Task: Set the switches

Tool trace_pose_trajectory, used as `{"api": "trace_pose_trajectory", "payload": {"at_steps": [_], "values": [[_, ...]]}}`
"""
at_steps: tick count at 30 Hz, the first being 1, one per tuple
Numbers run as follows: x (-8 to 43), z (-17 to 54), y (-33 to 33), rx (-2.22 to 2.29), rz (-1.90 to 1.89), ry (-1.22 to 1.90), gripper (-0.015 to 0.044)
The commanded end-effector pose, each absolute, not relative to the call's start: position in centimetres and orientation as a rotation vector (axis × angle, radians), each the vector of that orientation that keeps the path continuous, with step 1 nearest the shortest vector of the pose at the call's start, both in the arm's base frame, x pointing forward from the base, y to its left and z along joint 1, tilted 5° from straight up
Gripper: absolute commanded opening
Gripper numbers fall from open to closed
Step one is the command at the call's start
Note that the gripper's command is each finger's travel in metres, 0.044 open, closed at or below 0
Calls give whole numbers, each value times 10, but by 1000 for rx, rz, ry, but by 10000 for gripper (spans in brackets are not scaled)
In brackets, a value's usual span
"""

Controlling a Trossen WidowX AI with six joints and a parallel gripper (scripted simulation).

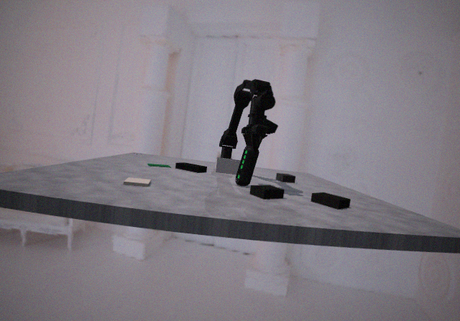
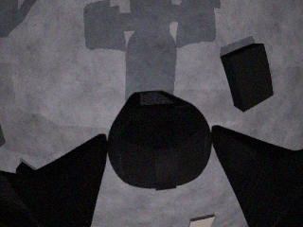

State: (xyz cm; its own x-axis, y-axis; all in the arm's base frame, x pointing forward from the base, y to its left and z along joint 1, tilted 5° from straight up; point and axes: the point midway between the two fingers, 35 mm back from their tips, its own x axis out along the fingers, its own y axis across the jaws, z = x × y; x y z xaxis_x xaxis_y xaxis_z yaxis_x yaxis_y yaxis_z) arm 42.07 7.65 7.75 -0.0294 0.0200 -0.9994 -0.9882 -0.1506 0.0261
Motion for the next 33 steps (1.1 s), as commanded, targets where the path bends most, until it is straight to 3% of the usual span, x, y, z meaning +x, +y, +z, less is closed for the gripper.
{"api": "trace_pose_trajectory", "payload": {"at_steps": [1, 33], "values": [[418, 71, 80, -1277, 1362, 1146, 338], [414, 66, 105, -1276, 1364, 1145, 338]]}}
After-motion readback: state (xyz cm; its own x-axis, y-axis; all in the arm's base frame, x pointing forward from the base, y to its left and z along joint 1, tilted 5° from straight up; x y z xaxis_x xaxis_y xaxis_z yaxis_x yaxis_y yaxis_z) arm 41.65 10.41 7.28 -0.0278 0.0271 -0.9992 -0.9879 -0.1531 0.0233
